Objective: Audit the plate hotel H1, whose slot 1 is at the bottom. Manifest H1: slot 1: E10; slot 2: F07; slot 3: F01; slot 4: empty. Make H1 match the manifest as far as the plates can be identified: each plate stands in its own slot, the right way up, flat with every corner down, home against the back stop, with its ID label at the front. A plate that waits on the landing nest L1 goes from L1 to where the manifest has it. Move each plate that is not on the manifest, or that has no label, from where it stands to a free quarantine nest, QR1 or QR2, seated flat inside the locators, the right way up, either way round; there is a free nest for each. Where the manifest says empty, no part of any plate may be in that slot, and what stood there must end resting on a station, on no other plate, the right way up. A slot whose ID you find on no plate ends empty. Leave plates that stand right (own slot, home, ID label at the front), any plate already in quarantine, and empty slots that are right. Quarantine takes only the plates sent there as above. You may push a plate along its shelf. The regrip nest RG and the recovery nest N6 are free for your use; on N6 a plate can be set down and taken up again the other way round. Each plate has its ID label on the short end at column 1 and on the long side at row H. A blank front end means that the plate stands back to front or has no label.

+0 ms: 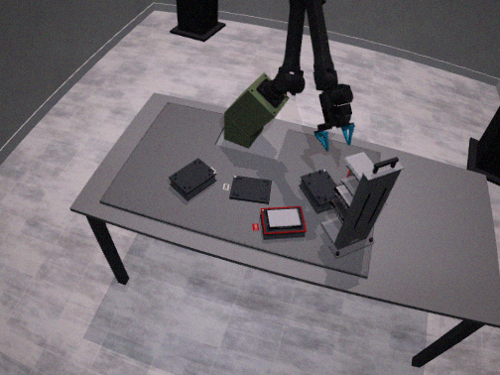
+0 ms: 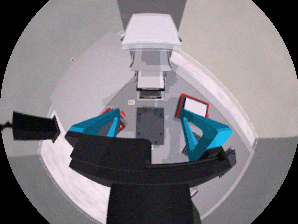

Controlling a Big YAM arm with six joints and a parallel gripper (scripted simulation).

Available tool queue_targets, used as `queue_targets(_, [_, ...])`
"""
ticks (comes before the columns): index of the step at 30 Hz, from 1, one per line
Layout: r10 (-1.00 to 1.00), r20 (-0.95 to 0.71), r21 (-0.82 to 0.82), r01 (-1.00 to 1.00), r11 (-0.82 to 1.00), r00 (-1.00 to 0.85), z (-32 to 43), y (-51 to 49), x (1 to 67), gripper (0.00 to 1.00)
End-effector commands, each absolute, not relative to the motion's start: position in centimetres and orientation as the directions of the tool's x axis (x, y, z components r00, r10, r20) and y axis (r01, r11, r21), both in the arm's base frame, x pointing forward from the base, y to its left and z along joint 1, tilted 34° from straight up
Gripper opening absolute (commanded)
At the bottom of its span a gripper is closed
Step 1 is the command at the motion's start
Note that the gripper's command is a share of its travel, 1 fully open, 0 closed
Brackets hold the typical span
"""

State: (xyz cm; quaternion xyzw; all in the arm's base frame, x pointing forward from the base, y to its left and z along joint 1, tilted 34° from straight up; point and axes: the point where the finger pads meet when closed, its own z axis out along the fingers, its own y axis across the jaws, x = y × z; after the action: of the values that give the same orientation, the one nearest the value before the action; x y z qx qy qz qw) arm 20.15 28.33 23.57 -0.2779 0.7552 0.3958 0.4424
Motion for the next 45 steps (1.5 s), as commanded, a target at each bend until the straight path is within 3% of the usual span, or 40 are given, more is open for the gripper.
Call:
queue_targets(1, [-0.042, -0.892, 0.364, -0.771, 0.523, -0.449, 24.0, 29.0, 20.3, 1.00])
queue_targets(20, [-0.042, -0.892, 0.365, -0.771, 0.523, -0.451, 21.6, 30.5, 20.2, 1.00])
queue_targets(24, [-0.002, -0.905, 0.362, -0.774, 0.520, -0.424, 24.5, 31.1, 21.5, 1.00])
queue_targets(45, [-0.029, -0.902, 0.354, -0.775, 0.523, -0.431, 23.9, 32.6, 22.6, 1.00])
